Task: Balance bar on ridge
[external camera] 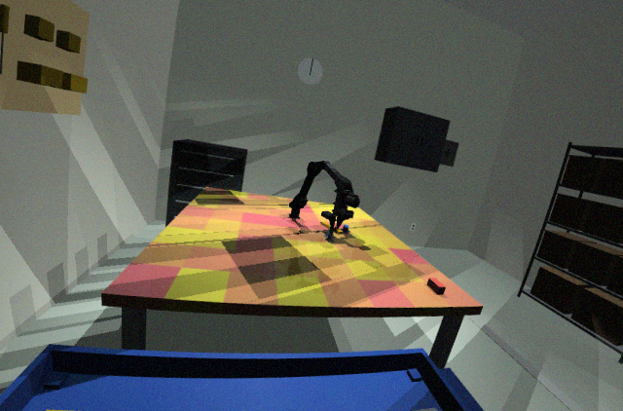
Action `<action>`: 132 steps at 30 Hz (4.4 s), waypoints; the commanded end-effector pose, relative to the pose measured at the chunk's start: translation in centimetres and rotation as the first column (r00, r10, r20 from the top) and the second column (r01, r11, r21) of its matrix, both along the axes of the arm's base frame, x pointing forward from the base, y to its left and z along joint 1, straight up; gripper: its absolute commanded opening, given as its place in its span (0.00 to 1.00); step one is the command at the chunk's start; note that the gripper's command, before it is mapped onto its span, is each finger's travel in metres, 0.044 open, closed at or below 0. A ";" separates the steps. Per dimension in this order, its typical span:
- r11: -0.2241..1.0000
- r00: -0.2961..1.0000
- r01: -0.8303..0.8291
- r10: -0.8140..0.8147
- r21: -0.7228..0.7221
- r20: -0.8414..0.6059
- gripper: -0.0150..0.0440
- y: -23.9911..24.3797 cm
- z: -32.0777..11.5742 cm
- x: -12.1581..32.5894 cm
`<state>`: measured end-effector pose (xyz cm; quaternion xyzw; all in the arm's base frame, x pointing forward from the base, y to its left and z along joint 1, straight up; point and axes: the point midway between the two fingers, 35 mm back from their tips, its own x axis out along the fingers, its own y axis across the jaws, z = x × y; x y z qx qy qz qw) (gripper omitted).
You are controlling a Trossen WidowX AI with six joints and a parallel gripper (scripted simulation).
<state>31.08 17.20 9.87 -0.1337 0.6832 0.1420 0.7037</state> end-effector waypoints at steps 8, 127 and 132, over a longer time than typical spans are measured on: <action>1.000 1.000 0.003 -0.003 -0.004 -0.002 0.25 -0.1 -0.3 0.0; 1.000 1.000 0.000 0.000 -0.001 0.000 0.55 0.0 -0.1 0.0; 1.000 1.000 0.000 0.000 -0.001 0.000 0.57 0.0 -0.1 0.0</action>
